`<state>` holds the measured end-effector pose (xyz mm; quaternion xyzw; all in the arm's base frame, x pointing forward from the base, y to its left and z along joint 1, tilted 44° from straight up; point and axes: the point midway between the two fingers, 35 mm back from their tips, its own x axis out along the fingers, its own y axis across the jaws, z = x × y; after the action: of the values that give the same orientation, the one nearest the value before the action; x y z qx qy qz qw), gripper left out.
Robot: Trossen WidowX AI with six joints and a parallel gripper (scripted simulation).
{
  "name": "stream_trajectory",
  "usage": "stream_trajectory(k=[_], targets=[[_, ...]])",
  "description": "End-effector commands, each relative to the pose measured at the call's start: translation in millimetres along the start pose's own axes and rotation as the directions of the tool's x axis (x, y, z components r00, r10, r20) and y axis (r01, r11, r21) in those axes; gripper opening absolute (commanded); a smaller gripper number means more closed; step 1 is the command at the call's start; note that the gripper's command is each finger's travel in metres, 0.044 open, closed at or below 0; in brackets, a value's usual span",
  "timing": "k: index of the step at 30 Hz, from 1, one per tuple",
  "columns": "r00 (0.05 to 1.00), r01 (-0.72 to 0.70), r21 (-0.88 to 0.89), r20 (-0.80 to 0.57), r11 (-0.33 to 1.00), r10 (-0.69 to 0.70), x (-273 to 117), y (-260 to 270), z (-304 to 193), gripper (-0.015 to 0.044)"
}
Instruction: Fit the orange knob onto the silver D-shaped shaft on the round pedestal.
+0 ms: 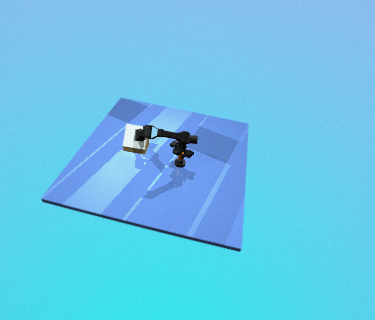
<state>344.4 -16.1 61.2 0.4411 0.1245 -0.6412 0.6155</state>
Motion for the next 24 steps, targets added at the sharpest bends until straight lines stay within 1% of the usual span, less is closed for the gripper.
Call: stream_trajectory(k=[1, 18, 24], targets=[[1.000, -0.003, -0.007, 0.003, 1.000, 0.003, 1.2, -0.2, 0.7, 0.0000], [1.000, -0.004, 0.002, 0.003, 1.000, 0.004, 17.8, -1.2, 0.3, 0.0000], [1.000, -0.001, 0.014, 0.000, 1.000, 0.001, 16.6, -0.2, 0.8, 0.0000]])
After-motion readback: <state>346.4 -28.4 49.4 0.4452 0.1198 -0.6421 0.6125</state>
